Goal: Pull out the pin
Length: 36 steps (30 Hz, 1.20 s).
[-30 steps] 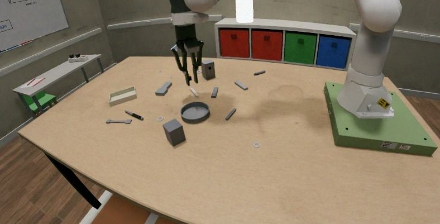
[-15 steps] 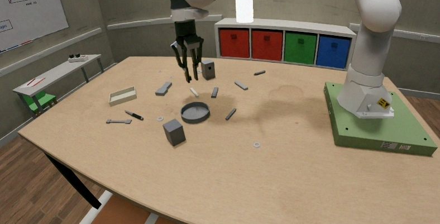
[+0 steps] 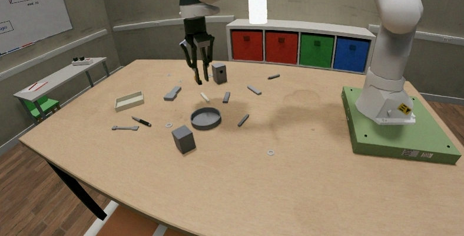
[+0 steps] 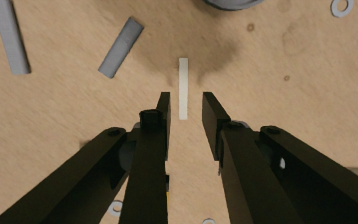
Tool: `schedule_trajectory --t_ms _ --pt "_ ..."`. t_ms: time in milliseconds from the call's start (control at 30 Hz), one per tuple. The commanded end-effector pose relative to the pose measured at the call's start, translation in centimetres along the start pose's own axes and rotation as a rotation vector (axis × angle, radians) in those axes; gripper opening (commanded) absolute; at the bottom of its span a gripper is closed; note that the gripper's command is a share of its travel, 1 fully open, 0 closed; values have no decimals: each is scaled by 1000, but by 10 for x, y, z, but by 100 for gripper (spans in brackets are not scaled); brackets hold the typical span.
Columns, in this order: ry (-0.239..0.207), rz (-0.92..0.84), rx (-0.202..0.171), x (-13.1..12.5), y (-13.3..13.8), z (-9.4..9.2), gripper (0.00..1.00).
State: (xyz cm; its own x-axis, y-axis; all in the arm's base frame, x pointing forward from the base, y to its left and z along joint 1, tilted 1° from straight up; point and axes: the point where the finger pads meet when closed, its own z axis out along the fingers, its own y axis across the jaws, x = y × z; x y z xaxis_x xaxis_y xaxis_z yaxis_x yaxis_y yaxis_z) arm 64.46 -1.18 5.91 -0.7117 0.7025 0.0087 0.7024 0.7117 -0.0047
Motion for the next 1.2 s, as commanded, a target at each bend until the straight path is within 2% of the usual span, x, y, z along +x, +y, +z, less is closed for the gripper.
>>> schedule_trajectory --t_ms 0,500,767,1167 --pt "5 -8 2 1 -1 0 27" --pt "2 -8 3 -1 -1 -9 27" --pt "3 -8 -1 0 0 -37 27" --pt "3 -8 -1 0 0 -38 27"
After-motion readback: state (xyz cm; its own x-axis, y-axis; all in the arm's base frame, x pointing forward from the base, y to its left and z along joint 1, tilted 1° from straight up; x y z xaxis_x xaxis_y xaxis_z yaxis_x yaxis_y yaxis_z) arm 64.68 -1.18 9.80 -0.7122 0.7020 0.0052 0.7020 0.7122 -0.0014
